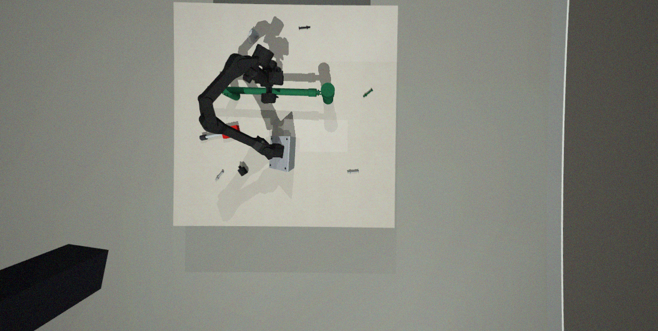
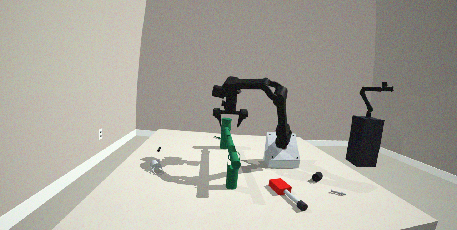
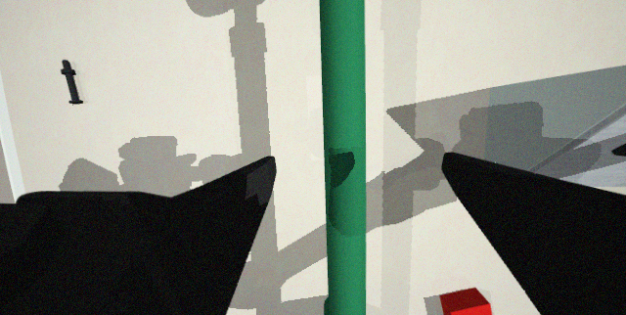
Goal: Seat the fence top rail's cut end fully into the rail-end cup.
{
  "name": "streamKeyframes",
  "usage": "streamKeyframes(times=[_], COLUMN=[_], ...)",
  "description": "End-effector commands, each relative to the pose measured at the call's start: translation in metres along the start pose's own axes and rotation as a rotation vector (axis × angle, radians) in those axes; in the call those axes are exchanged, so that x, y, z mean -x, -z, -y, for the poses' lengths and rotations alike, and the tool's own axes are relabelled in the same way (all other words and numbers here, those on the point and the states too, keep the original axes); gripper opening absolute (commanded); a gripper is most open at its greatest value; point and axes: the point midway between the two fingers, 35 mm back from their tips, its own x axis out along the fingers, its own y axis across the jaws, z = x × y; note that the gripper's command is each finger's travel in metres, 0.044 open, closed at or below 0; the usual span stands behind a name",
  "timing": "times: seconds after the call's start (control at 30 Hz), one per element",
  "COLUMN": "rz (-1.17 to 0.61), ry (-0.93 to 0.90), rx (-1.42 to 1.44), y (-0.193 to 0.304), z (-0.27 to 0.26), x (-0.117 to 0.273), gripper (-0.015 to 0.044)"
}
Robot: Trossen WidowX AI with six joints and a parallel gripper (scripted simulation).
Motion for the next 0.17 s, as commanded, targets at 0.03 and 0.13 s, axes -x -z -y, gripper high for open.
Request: streamKeyframes(times=[0.03, 0.13], rz=[0.004, 0.004], ry=[0.005, 0.005], rx=[0.005, 0.005], y=[-0.0005, -0.0005], z=[0.0008, 0.0008], x=[0.0000, 0.0000], gripper=[0.0440, 0.0440])
